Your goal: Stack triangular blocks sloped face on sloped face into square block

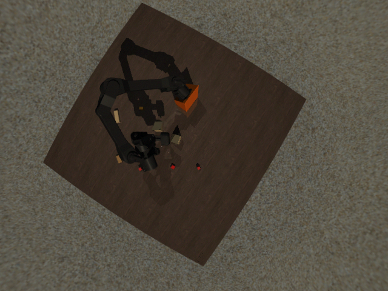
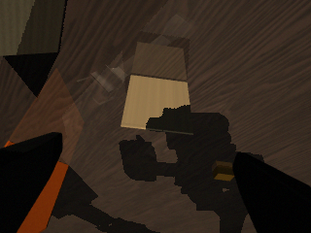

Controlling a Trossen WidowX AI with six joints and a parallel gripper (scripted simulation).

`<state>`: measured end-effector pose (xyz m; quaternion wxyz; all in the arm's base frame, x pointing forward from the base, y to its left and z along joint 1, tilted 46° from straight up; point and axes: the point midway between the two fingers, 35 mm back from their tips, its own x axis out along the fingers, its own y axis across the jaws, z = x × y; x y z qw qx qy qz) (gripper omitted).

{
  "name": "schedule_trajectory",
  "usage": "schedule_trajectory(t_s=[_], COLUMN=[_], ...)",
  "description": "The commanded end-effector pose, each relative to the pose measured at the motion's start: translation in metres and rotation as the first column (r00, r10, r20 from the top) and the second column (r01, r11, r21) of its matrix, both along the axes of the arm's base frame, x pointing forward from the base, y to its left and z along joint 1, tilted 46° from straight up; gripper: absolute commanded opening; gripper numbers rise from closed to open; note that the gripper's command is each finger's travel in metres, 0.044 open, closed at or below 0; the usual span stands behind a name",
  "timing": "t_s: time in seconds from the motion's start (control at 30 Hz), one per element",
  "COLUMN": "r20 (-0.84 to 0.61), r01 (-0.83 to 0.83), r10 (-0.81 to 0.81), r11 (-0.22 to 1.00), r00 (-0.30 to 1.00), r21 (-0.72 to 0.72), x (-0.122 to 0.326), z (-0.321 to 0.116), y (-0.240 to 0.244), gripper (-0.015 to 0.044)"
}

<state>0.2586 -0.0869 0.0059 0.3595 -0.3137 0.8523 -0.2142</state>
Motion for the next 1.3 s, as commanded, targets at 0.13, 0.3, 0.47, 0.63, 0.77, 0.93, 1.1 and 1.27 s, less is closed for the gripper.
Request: schedule_trajectory(t_s=[0.13, 0.3, 0.47, 0.63, 0.77, 0.93, 1.1, 1.27], r20=[-0.004, -0.003, -0.003, -0.003, -0.003, -0.004, -0.004, -0.005], r01=[-0.005, -0.005, -0.006, -0.006, -0.006, -0.006, -0.006, -0.005], r10=[0.005, 0.005, 0.006, 0.006, 0.006, 0.006, 0.006, 0.005], r11=[1.000, 1.000, 1.000, 1.000, 1.000, 1.000, 1.000, 1.000], r00=[1.000, 1.000, 1.000, 1.000, 1.000, 1.000, 1.000, 1.000], r21=[0.001, 0.002, 0.002, 0.002, 0.002, 0.001, 0.000, -0.002], x=[-0.006, -0.010, -0.014, -0.018, -0.022, -0.026, -0.031, -0.036], z=[-0.006, -0.010, -0.014, -0.017, -0.020, -0.023, -0.026, -0.029], y=[-0.011, -0.018, -0.024, -0.030, -0.035, -0.041, -0.047, -0.052], gripper=[0.0440, 0.0440, 0.0440, 0.0440, 0.0440, 0.0440, 0.0440, 0.0440])
